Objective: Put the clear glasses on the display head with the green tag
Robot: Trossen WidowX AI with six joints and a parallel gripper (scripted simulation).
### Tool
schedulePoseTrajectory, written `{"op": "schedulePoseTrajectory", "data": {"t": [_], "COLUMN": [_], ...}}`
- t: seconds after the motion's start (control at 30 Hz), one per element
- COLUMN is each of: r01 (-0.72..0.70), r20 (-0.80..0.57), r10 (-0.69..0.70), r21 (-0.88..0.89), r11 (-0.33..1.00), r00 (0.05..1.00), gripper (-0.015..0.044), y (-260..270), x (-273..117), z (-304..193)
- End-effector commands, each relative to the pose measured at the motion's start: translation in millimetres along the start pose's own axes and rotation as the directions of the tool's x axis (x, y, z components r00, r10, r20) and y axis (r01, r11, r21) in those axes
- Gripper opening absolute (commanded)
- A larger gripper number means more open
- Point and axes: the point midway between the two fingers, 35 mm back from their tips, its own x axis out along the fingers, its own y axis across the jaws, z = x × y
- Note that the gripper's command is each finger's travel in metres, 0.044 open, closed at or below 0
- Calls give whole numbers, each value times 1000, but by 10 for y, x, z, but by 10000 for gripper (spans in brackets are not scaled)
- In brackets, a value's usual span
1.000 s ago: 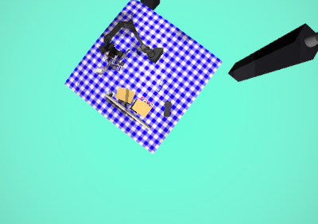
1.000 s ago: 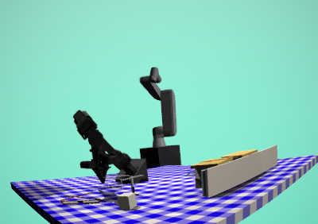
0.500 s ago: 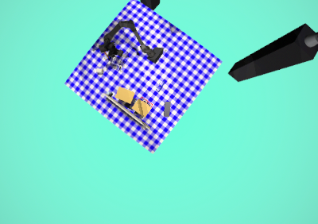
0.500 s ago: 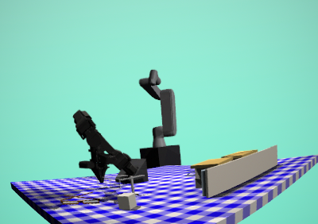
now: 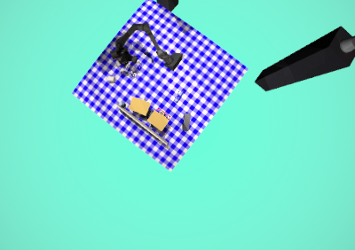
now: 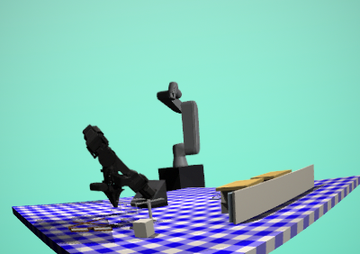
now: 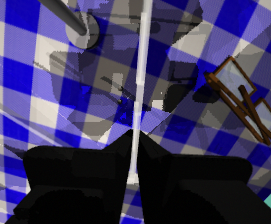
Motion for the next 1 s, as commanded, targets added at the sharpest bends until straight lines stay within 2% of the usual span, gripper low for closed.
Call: {"op": "schedulePoseTrajectory", "data": {"t": [0.0,0.17,0.6,0.73,0.97], "r01": [1,0,-4,-4,-7], "r20": [0,1,1,1,1], "r10": [-1,0,4,4,7], "r21": [3,3,2,12,154], "r11": [1000,1000,1000,1000,988], "r00": [1000,1000,1000,1000,1000], "gripper": [0,0,0,0,0], "y": [-4,-5,0,2,74], "x": [-2,-44,-562,-589,-583], "z": [29,52,100,102,168]}}
